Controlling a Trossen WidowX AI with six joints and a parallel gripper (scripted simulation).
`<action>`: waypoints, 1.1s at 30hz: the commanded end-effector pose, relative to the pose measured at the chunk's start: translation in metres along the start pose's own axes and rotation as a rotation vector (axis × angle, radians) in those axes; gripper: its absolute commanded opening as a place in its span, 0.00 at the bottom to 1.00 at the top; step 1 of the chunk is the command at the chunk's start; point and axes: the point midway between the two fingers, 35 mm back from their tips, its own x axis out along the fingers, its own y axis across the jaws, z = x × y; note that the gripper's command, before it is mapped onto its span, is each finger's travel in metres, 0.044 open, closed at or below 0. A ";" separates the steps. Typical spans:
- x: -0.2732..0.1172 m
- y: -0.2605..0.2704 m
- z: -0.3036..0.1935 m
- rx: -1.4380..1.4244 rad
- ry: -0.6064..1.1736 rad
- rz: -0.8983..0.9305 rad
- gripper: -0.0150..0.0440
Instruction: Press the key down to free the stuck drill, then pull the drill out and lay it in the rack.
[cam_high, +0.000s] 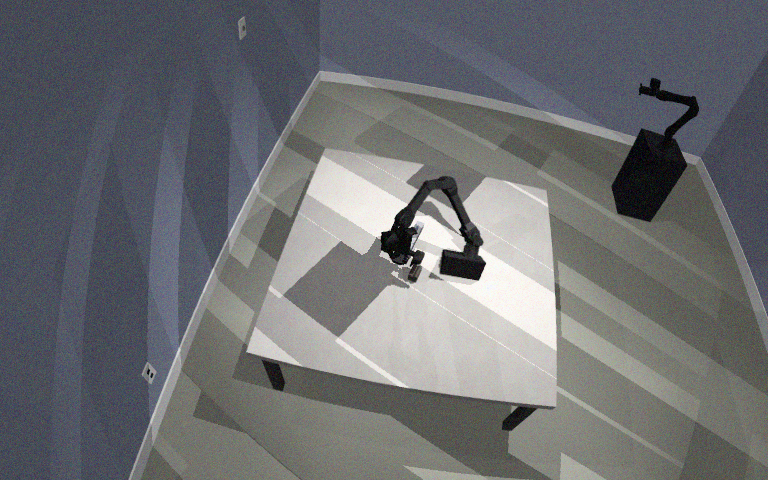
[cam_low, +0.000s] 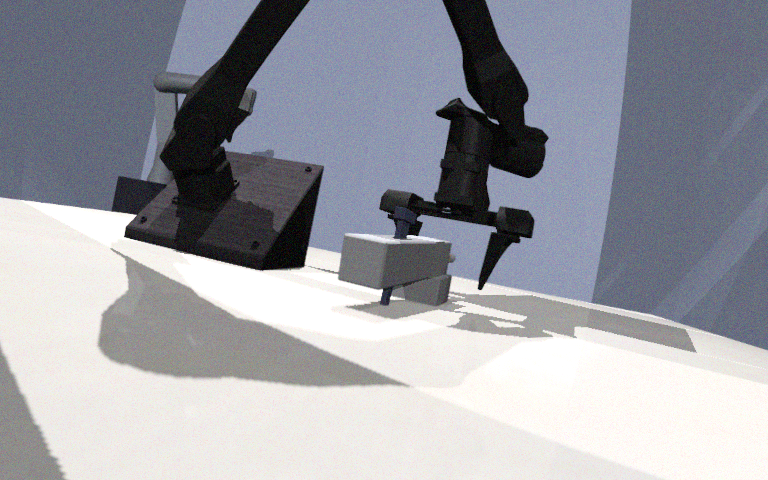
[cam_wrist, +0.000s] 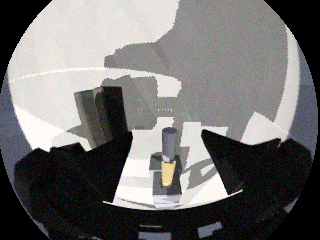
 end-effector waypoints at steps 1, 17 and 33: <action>0.002 0.001 -0.003 -0.004 0.004 0.000 1.00; 0.002 0.000 -0.004 0.001 0.000 0.000 0.69; 0.001 0.001 -0.004 -0.002 0.002 0.000 0.25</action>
